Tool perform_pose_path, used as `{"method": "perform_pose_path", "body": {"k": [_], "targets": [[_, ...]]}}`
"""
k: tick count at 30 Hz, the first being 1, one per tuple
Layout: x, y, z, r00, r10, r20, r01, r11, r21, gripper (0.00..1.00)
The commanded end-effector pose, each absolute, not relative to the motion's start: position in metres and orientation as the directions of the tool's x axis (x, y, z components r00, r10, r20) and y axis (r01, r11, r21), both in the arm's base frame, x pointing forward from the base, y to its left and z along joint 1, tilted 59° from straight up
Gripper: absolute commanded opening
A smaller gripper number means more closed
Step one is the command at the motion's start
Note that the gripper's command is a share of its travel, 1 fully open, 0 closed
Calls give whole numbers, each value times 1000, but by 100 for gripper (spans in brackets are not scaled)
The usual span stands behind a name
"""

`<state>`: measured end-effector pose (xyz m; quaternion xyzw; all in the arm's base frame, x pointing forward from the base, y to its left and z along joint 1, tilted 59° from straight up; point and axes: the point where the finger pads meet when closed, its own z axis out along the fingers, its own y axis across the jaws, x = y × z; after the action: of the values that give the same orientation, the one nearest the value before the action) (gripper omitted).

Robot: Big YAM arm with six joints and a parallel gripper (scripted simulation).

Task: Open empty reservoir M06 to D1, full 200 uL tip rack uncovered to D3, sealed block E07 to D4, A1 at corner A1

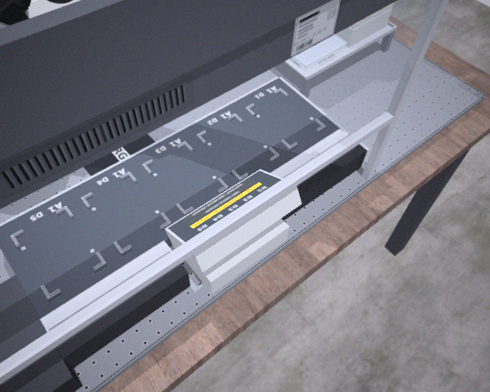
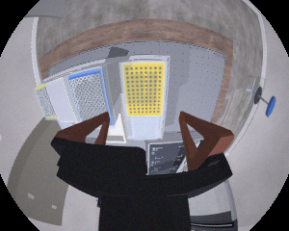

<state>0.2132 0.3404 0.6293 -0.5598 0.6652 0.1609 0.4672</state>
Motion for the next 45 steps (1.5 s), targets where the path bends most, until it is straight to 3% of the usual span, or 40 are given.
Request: {"method": "perform_pose_path", "body": {"k": [1, 33, 45], "targets": [[206, 327, 651, 99, -569, -817, -886, 323, -332, 100], [206, 327, 651, 99, -569, -817, -886, 323, -332, 100], [158, 338, 632, 90, -556, -826, -892, 324, -315, 100]]}}
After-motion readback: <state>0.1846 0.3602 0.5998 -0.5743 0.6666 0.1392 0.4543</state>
